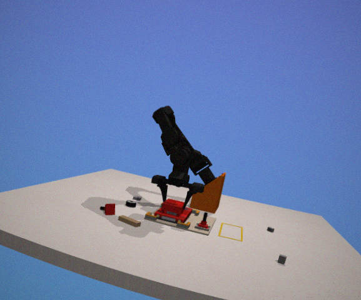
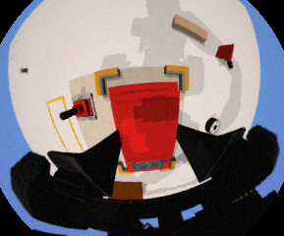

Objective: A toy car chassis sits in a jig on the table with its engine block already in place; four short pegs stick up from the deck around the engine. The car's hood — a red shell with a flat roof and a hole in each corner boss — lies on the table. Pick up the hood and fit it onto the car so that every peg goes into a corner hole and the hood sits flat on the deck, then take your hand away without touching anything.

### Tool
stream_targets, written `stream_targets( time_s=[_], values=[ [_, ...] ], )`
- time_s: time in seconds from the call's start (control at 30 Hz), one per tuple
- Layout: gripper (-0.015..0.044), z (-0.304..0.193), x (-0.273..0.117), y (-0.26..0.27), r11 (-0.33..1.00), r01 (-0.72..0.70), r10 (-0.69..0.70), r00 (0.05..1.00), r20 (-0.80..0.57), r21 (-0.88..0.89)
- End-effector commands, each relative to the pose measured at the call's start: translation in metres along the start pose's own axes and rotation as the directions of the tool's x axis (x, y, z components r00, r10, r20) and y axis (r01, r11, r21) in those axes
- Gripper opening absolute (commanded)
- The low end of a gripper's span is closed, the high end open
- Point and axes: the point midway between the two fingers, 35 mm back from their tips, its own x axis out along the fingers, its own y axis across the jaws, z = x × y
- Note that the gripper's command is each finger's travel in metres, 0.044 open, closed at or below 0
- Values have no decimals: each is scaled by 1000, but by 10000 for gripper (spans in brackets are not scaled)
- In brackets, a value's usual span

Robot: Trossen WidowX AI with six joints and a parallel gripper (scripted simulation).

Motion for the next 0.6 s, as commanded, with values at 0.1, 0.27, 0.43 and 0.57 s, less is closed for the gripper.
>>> stream_targets(
  time_s=[0.1,0.27,0.43,0.57],
  values=[
    [0,0,3,0,1000,3,-3,1000,1,-2],
    [0,0,5,0,1000,4,-4,1000,1,-2],
    [0,0,7,-1,1000,4,-4,1000,1,-2],
    [0,0,8,-1,1000,4,-4,1000,2,-2]
  ],
)
